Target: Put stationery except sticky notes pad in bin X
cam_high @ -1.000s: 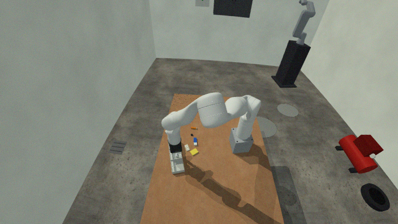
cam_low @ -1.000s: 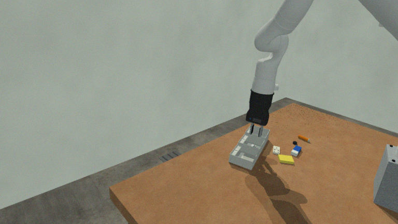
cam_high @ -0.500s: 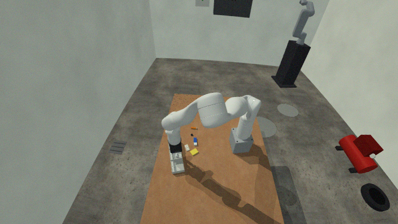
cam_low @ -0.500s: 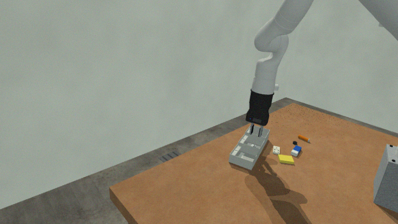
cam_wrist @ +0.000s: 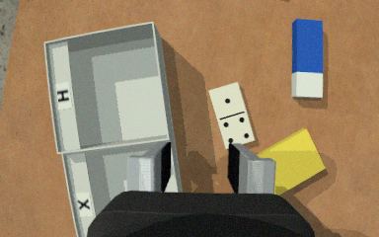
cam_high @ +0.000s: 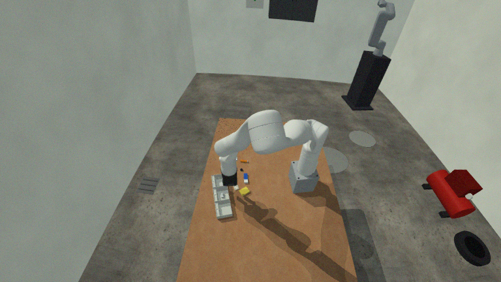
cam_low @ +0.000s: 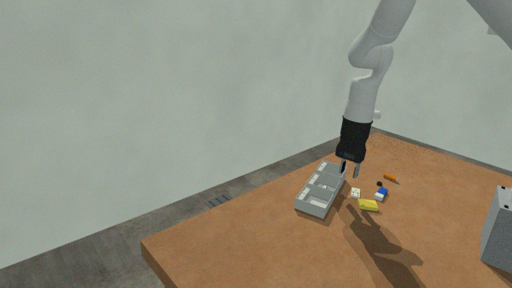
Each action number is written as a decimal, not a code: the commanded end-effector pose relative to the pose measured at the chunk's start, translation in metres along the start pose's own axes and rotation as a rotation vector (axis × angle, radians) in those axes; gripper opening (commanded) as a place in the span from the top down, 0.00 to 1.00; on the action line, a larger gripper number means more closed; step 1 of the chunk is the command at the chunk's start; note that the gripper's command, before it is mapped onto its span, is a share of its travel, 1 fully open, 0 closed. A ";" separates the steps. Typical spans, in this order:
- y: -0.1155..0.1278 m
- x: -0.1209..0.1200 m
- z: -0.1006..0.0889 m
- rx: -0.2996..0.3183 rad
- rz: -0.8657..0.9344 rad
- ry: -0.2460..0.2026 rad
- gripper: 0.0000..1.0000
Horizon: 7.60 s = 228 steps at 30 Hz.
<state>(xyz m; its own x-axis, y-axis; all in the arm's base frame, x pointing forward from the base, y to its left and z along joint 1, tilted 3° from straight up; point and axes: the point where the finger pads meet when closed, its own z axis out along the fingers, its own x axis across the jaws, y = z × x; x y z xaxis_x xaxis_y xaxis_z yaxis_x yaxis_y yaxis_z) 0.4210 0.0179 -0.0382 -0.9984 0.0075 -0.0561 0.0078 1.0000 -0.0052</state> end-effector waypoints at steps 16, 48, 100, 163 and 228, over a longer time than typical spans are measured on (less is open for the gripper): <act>-0.080 0.095 -0.006 -0.011 0.016 -0.005 0.25; -0.076 0.090 -0.006 -0.006 0.015 -0.002 0.25; -0.073 0.088 0.066 -0.013 0.010 -0.006 0.25; -0.079 0.092 0.022 0.001 0.018 0.000 0.55; 0.036 -0.046 -0.001 -0.004 -0.159 0.002 0.55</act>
<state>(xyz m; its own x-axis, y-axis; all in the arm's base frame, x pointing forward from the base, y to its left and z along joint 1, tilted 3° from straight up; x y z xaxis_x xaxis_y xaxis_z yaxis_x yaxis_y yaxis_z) 0.4580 0.0446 -0.0335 -0.9885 -0.1401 -0.0578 -0.1400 0.9901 -0.0052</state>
